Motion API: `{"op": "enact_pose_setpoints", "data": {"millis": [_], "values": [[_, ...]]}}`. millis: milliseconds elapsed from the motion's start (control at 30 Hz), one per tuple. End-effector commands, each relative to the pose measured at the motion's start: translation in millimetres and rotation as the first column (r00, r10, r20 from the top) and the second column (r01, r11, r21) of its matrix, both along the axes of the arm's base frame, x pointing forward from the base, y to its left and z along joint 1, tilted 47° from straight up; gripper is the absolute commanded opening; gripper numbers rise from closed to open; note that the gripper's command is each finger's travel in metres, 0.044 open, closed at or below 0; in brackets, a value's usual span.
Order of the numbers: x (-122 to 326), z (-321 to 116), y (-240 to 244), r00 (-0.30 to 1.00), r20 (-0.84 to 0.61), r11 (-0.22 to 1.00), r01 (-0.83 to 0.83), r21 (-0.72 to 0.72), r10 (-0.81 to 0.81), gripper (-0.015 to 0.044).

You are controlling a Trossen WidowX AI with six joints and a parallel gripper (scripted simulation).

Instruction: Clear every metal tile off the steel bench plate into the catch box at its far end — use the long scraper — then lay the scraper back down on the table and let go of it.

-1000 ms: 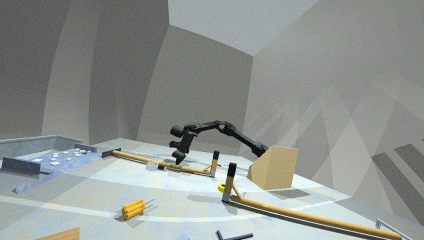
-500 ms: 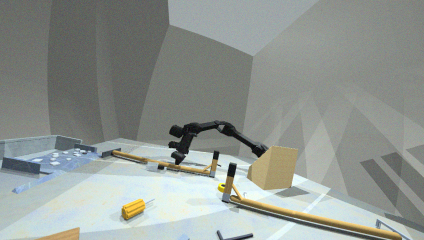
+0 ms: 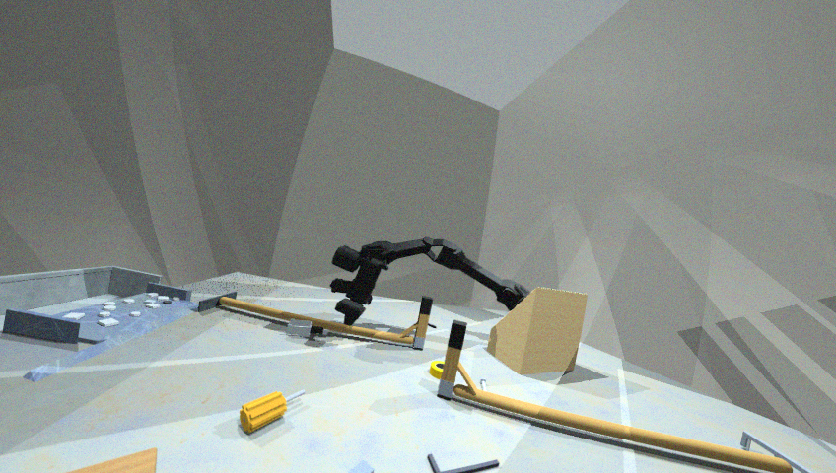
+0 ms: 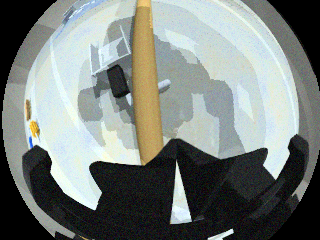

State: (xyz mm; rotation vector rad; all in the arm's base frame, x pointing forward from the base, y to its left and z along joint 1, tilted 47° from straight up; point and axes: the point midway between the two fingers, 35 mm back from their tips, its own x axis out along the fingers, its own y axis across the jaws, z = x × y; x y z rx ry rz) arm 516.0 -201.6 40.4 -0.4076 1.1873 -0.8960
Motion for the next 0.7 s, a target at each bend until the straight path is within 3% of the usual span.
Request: {"op": "enact_pose_setpoints", "data": {"millis": [0, 667], "values": [[3, -6, 5, 1.000, 0.000, 1.000, -0.003, 0.005, 0.003, 0.0000], [7, 36, 44, 1.000, 0.002, 1.000, 0.000, 0.002, 0.000, 0.0000]]}}
